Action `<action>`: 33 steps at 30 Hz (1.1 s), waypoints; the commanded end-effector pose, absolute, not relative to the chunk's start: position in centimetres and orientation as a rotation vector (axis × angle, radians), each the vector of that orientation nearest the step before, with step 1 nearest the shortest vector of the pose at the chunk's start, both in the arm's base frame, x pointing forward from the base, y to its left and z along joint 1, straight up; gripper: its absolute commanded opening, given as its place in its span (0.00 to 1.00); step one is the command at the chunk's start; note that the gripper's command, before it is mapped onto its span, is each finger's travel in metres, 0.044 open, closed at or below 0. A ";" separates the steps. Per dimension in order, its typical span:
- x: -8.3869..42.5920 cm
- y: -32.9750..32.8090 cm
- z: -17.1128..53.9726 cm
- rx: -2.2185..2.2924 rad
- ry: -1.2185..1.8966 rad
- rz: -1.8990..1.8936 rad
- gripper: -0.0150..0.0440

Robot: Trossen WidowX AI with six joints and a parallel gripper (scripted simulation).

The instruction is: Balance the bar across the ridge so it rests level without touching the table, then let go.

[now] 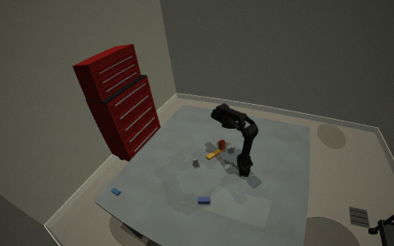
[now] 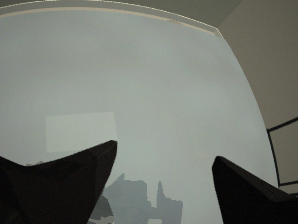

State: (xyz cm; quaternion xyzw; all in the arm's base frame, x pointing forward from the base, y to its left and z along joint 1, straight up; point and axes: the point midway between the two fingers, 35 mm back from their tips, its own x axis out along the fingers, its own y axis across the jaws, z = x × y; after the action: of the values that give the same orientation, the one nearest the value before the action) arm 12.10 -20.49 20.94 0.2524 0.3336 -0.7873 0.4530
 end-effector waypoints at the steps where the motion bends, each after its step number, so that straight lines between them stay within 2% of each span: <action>1: 12.9 -20.2 20.8 0.584 0.950 -1.840 0.79; 17: 15.0 -18.9 19.9 0.406 1.339 -1.425 0.79; 33: 17.3 -17.3 19.3 0.187 1.592 -0.941 0.79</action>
State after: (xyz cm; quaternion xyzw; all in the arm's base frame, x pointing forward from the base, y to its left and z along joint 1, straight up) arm 16.59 -17.65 19.28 0.1019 0.6663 -0.4521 0.5841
